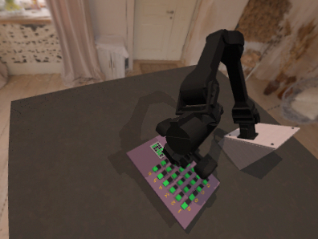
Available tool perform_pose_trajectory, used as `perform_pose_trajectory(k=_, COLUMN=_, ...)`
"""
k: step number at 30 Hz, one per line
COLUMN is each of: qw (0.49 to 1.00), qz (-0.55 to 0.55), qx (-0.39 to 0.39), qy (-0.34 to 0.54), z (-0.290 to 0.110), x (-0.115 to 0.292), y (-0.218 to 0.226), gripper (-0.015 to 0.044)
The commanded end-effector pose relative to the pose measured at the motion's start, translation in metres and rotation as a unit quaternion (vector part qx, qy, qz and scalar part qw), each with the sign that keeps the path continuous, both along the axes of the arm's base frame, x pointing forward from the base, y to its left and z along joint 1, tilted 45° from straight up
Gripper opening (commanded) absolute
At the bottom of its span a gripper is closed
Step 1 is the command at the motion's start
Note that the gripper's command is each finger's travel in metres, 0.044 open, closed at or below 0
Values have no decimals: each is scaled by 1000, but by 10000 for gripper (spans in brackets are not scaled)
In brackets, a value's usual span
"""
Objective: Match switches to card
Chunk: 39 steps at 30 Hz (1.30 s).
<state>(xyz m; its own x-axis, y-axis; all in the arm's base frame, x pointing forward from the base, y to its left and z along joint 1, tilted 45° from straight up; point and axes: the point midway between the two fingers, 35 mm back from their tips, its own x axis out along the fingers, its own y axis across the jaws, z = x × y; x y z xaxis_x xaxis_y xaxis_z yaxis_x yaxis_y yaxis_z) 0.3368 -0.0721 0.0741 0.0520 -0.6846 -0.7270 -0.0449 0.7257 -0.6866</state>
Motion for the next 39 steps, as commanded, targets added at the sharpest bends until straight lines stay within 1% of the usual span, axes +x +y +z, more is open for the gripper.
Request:
perform_pose_trajectory(k=1, qw=1000, qz=-2, qx=-1, qy=-6, z=-3, x=-3, y=2, gripper=0)
perform_pose_trajectory(k=5, qw=1000, qz=-10, qx=-2, qy=3, z=-26, x=-1, y=-20, gripper=0)
perform_pose_trajectory(k=25, qw=1000, qz=-10, qx=-3, qy=2, z=-43, x=1, y=-37, gripper=0)
perform_pose_trajectory(k=39, qw=1000, qz=-10, qx=-3, qy=2, z=-44, x=1, y=-37, gripper=0)
